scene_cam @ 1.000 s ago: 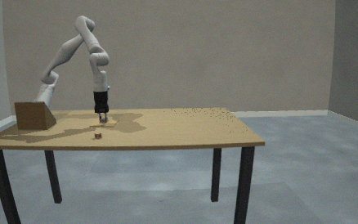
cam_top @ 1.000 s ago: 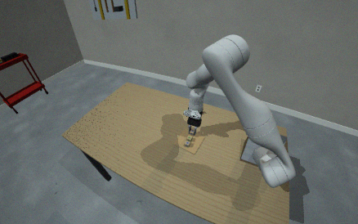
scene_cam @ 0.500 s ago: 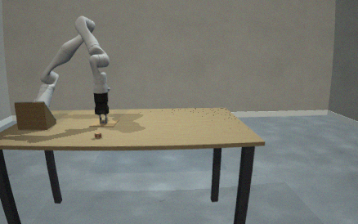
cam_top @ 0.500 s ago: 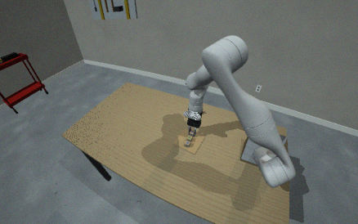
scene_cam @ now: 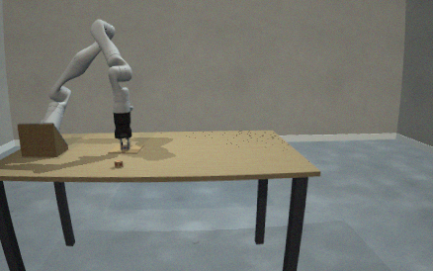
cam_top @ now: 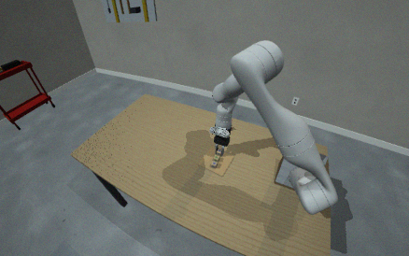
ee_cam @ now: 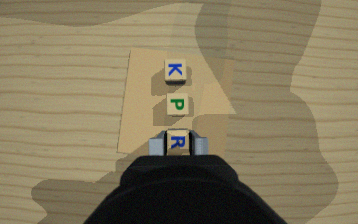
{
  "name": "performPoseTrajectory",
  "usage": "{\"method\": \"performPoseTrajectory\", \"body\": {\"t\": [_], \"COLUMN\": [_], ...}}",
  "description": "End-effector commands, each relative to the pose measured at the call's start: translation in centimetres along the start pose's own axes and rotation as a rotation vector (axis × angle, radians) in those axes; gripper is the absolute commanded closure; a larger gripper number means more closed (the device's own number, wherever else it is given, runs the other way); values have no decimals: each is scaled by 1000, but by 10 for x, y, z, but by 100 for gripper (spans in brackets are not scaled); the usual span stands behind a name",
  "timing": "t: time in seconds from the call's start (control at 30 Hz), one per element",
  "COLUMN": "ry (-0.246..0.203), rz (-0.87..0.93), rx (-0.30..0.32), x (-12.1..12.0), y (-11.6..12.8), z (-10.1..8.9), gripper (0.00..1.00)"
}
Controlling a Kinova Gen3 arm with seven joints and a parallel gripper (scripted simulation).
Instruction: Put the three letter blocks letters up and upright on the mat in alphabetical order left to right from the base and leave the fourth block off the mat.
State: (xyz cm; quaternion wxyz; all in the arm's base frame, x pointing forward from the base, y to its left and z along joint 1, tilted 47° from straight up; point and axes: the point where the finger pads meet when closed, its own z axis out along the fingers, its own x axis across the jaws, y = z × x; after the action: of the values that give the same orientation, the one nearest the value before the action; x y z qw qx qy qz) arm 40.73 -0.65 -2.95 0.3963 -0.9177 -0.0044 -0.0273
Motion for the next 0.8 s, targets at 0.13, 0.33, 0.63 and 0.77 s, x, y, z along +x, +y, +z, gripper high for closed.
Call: {"method": "performPoseTrajectory", "body": {"t": [0.13, 0.33, 0.63, 0.77], "ry": [2, 2, 2, 2], "rz": [-7, -7, -13, -17], "rx": [-1, -1, 0, 0], "x": [1, 1, 0, 0], "y": [-1, -1, -2, -2], "z": [1, 1, 1, 1], "gripper": [51, 51, 51, 51]}}
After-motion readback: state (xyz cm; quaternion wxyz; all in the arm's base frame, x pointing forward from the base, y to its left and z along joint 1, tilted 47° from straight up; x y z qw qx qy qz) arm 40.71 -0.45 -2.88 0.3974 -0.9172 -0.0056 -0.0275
